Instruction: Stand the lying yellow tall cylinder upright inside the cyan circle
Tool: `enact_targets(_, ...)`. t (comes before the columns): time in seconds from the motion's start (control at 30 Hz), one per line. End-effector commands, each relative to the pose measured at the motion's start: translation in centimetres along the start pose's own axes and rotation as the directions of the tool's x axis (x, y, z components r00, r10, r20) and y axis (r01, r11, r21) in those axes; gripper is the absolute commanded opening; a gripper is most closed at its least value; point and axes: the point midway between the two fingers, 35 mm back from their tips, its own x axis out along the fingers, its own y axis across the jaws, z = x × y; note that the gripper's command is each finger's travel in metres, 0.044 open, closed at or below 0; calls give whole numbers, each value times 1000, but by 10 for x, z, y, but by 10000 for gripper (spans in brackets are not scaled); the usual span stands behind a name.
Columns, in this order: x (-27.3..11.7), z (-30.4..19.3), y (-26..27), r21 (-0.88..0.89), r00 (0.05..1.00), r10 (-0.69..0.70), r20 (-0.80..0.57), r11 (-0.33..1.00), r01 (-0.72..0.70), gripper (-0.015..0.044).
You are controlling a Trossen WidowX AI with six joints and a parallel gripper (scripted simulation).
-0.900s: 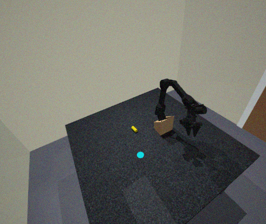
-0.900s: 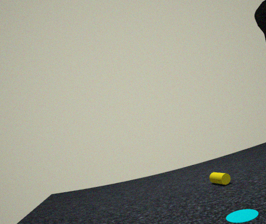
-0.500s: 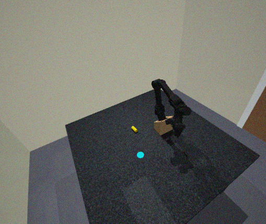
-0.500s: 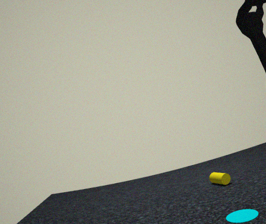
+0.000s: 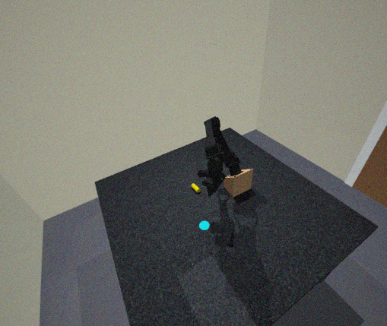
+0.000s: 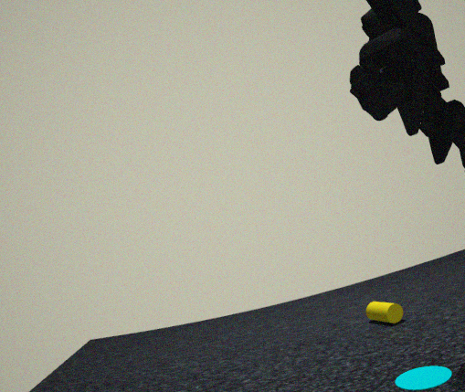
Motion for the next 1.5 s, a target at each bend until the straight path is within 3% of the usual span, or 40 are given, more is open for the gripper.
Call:
enact_targets(0.0, 10, 48, -19, 66, 997, -76, 29, 995, 74, 309)
enact_targets(0.3, 22, 156, -90, 263, 961, -271, 53, 932, 248, 309)
enact_targets(0.57, 15, 219, -181, 422, 894, -448, 22, 814, 398, 309)
enact_targets(0.8, 14, 227, -200, 449, 877, -480, 10, 786, 425, 309)
enact_targets(1.07, 101, 229, -247, 450, 877, -481, 13, 786, 425, 309)
enact_targets(1.23, 108, 229, -253, 449, 876, -483, 15, 786, 425, 309)
enact_targets(1.47, 108, 229, -253, 449, 876, -483, 15, 786, 425, 126)
